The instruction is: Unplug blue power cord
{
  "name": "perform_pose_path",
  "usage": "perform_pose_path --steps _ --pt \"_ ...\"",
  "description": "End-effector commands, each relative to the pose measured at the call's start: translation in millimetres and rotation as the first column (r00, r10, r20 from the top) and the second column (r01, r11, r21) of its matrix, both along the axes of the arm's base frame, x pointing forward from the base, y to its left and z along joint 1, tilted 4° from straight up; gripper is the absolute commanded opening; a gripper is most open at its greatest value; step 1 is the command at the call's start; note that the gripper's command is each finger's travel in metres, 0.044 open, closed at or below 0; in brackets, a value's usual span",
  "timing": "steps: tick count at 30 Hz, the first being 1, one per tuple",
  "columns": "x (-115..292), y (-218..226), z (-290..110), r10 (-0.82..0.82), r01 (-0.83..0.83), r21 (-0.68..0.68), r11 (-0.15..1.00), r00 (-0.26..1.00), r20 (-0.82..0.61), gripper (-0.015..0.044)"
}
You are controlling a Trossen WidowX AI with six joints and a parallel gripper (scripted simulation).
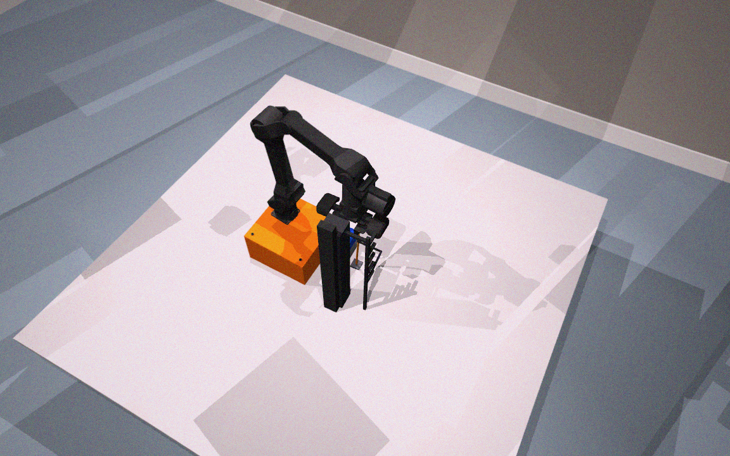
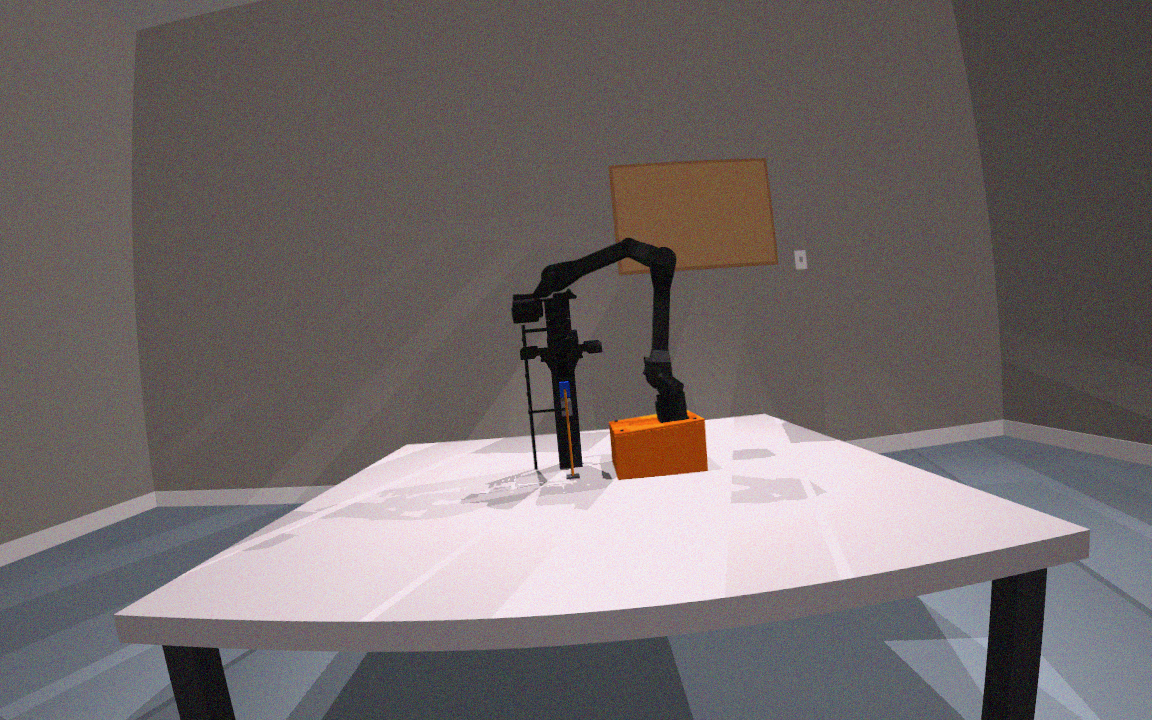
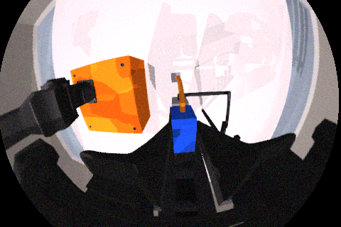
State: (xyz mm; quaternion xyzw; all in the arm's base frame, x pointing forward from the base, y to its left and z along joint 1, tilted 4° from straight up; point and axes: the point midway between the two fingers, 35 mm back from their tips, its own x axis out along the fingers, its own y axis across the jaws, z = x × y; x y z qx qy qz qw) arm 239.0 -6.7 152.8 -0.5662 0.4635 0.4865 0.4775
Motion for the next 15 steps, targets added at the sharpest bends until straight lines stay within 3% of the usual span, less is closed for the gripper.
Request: perform_pose_path --steps 1,15 --pt "-1 19 0 0.018 -0.018 0.049 0.999 1.0 -0.003 0.0" --pt "-5 41 -1 0.02 -0.019 0.053 0.998 1.0 -0.003 0.0"
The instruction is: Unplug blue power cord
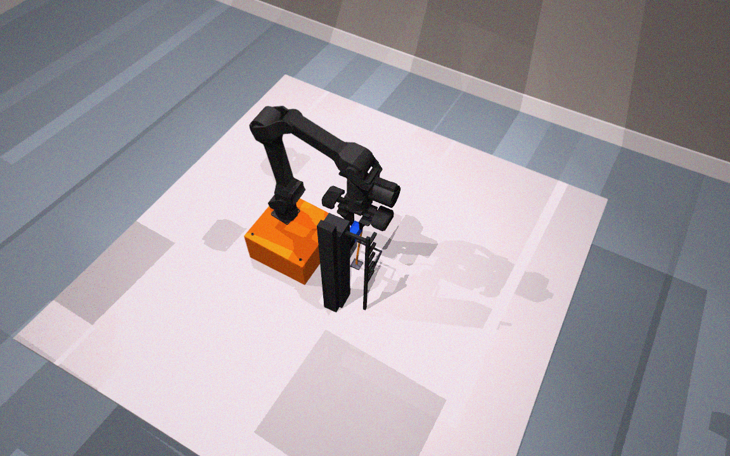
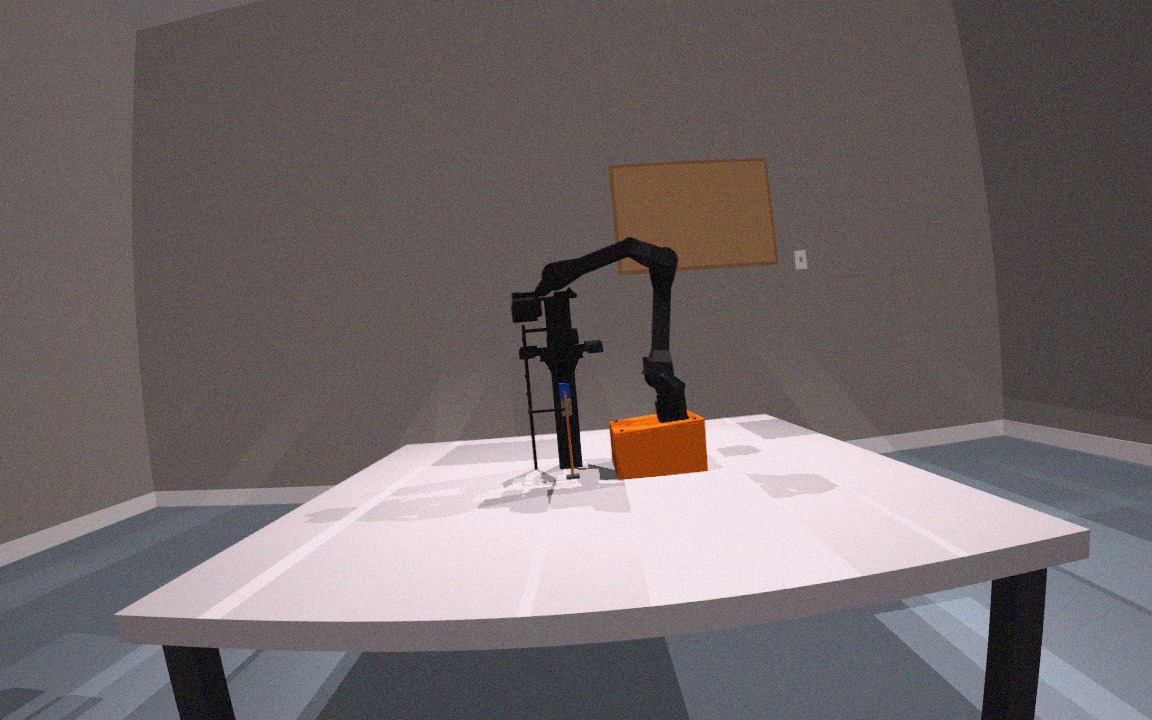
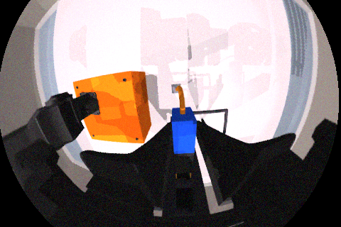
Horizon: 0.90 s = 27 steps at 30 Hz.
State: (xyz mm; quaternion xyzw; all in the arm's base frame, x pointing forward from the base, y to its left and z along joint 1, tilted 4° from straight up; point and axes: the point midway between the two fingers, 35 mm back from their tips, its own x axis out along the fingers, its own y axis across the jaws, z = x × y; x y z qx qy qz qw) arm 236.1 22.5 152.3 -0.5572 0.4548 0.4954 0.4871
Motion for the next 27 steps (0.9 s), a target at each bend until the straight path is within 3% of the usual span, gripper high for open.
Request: perform_pose_path --steps 1,2,14,19,23,27 --pt "-2 14 0 0.019 -0.019 0.017 1.0 1.0 -0.002 0.0" --pt "-3 15 -1 0.019 -0.019 0.017 1.0 1.0 -0.002 0.0" --pt "-2 9 -1 0.021 -0.021 0.019 1.0 1.0 0.0 0.0315" --pt "-3 31 4 0.021 -0.021 0.022 1.0 1.0 -0.001 0.044" --pt "-9 63 10 0.021 -0.021 0.025 0.999 1.0 -0.001 0.044" --pt "-11 69 11 0.021 -0.021 0.026 0.999 1.0 -0.001 0.044"
